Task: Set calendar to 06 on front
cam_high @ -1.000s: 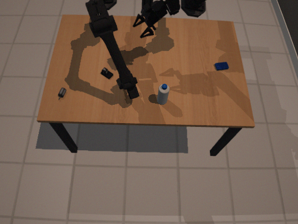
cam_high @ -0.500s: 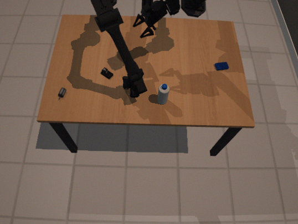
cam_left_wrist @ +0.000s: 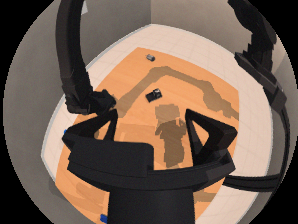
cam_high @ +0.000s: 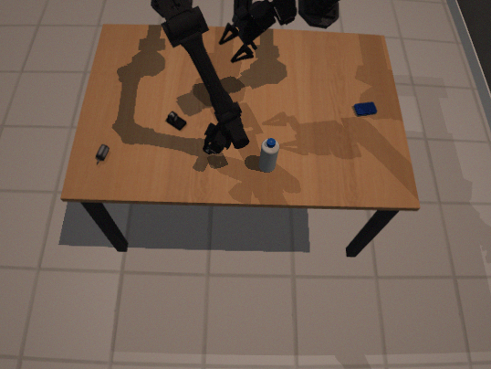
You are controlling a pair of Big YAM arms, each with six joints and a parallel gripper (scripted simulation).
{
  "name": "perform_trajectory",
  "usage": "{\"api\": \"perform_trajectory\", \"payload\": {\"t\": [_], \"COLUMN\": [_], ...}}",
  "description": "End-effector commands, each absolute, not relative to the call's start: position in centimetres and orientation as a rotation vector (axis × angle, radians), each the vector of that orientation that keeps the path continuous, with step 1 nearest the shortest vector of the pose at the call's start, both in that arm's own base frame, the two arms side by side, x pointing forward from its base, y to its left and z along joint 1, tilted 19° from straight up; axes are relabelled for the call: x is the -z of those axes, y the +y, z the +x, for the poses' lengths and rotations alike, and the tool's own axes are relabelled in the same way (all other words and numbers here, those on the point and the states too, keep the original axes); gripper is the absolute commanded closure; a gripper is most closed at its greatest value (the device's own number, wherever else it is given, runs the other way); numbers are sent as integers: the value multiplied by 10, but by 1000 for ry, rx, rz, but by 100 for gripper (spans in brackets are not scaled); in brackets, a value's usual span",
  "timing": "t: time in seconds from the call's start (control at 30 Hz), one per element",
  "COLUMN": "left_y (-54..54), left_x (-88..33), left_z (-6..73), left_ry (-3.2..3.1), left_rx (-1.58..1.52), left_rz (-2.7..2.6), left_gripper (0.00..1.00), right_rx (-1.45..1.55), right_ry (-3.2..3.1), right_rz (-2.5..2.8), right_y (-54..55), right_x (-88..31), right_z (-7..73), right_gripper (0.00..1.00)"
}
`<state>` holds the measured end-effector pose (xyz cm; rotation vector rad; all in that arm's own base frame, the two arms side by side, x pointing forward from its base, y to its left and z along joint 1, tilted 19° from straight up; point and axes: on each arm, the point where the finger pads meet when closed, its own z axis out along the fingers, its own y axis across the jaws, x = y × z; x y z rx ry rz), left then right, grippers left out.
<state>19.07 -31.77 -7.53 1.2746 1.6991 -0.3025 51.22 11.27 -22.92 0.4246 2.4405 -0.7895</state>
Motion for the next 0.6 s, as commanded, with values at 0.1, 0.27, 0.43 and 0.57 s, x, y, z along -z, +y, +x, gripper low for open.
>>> {"api": "perform_trajectory", "payload": {"t": [0.1,0.27,0.43,0.57], "left_y": [-318,-318,-318,-318], "left_x": [70,70,70,70], "left_z": [193,193,193,193], "left_ry": [1695,1695,1695,1695], "left_rx": [312,312,312,312], "left_rz": [1252,1252,1252,1252], "left_gripper": [0,0,0,0], "right_rx": [662,604,531,504], "right_ry": [2154,1979,1789,1668], "right_rz": [742,870,984,1018], "right_y": [117,109,97,87], "right_x": [245,250,254,256], "right_z": [495,482,464,448], "right_gripper": [75,75,75,75]}}
